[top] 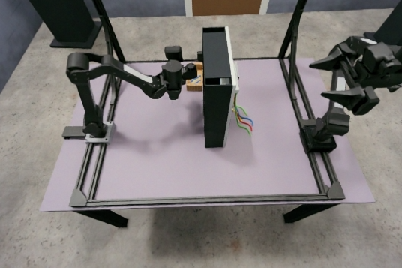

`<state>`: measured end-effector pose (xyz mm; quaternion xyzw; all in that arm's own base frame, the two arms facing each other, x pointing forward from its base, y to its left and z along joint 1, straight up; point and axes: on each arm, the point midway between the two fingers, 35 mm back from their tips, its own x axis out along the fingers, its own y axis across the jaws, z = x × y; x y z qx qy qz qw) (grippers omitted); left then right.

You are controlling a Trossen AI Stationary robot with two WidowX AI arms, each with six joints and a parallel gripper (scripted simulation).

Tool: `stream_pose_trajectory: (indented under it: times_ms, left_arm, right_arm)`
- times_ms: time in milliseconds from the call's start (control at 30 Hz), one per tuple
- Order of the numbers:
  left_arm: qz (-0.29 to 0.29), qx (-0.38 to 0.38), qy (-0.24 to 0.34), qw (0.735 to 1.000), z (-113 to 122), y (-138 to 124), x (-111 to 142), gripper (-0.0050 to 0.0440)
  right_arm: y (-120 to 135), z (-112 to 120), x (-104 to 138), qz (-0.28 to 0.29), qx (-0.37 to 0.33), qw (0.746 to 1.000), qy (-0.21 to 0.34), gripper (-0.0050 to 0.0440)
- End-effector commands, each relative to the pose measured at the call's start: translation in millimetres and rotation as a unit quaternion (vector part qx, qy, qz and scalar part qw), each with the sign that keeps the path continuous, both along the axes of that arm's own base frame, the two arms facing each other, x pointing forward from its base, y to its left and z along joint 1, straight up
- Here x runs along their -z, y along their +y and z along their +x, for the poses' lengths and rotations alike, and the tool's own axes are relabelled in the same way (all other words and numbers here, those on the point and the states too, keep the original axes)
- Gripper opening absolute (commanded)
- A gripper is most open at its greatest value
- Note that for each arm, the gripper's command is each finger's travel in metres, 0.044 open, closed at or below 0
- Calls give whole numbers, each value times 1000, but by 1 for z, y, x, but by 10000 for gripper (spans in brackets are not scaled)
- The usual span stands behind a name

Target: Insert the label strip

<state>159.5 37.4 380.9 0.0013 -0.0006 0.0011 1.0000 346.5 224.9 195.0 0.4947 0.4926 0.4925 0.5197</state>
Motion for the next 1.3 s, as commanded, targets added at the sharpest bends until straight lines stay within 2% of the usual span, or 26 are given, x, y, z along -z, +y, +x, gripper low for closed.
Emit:
stream_pose_trajectory:
  times_ms: [0,1267]
  left_arm:
    - [1,1,-1,1000,0,0,-2,440]
    - [1,1,-1,1000,0,0,-2,440]
  right_arm:
    - [-4,-2,-4,3,-2,1000,-3,-50]
    - [-25,-8,-2,12,-14,1000,4,-50]
